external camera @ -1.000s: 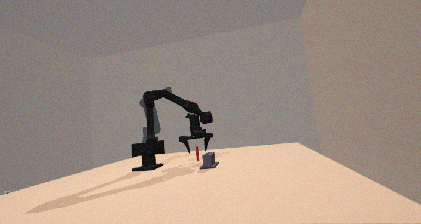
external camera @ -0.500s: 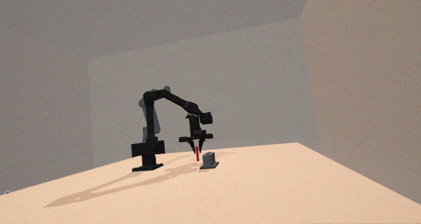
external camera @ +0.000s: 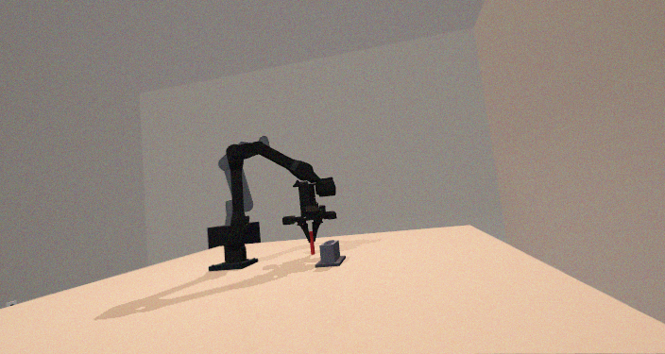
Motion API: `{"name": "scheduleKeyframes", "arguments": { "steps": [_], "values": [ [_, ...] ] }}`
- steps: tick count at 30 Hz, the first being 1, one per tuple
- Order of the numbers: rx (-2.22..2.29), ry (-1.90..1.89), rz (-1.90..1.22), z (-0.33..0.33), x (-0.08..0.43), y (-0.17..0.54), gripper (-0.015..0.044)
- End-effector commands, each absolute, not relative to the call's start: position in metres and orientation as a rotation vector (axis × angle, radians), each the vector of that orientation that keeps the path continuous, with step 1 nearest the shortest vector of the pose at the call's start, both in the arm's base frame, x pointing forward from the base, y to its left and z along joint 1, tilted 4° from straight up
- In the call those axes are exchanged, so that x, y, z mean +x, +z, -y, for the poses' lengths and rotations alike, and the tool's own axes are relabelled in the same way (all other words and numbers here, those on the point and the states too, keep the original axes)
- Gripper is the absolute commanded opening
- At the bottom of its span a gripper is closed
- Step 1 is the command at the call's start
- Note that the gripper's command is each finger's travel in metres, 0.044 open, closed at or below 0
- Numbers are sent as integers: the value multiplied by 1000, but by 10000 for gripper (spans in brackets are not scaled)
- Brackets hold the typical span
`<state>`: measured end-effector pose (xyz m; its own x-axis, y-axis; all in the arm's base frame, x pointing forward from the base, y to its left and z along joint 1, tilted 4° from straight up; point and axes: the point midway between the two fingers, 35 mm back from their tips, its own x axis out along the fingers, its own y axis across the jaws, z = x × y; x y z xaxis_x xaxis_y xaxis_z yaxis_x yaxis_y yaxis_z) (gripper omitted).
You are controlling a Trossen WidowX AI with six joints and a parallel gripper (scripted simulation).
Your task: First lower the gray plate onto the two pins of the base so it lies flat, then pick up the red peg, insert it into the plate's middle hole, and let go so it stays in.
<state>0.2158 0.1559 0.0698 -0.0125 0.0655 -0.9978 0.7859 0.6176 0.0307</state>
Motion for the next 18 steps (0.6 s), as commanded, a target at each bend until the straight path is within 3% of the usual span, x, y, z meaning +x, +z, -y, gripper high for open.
{"name": "scheduleKeyframes", "arguments": {
  "steps": [1, 18],
  "values": [
    [756, -671, -1496, -156, 216, 76, 0],
    [756, -671, -1495, -155, 222, 130, 0]
  ]
}}
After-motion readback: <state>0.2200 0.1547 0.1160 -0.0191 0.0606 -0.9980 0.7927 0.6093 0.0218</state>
